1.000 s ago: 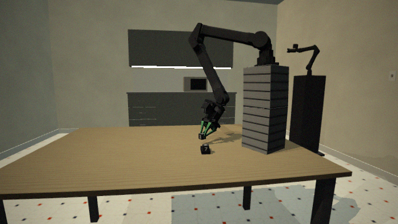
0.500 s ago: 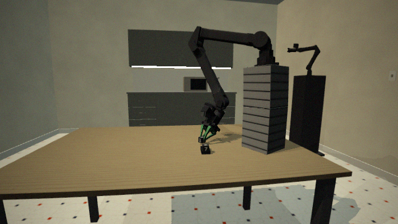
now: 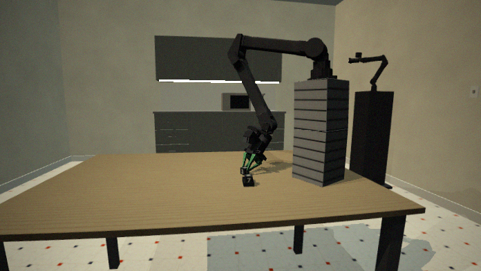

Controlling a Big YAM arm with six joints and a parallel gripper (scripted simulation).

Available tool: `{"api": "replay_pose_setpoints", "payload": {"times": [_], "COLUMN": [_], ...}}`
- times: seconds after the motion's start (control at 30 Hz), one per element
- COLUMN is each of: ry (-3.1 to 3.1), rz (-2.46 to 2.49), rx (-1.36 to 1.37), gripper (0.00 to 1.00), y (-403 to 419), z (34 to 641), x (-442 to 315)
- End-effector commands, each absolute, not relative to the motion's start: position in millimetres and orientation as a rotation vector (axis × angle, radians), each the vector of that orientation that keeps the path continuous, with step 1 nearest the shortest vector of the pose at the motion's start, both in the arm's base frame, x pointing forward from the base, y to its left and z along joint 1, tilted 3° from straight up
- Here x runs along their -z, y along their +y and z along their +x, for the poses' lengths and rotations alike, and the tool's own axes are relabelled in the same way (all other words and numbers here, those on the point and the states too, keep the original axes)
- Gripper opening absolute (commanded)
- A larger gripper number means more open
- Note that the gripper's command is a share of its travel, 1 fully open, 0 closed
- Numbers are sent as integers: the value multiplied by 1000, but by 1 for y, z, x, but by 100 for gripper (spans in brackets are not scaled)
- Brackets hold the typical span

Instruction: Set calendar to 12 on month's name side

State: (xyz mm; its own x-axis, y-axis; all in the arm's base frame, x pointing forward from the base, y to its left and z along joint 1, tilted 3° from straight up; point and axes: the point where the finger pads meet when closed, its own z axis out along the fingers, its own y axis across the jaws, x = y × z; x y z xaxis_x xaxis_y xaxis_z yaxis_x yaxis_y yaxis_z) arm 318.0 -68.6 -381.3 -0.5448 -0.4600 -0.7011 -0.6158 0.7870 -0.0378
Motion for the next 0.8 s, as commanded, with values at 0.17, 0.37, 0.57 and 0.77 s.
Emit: {"api": "replay_pose_setpoints", "payload": {"times": [0.17,0.37,0.57,0.77], "ry": [2223,2223,2223,2223], "rz": [-800,-800,-800,-800], "rx": [-249,-249,-249,-249], "gripper": [25,25,25,25], "y": [-74,-74,-74,-74], "z": [322,322,322,322], "x": [377,377,377,377]}}
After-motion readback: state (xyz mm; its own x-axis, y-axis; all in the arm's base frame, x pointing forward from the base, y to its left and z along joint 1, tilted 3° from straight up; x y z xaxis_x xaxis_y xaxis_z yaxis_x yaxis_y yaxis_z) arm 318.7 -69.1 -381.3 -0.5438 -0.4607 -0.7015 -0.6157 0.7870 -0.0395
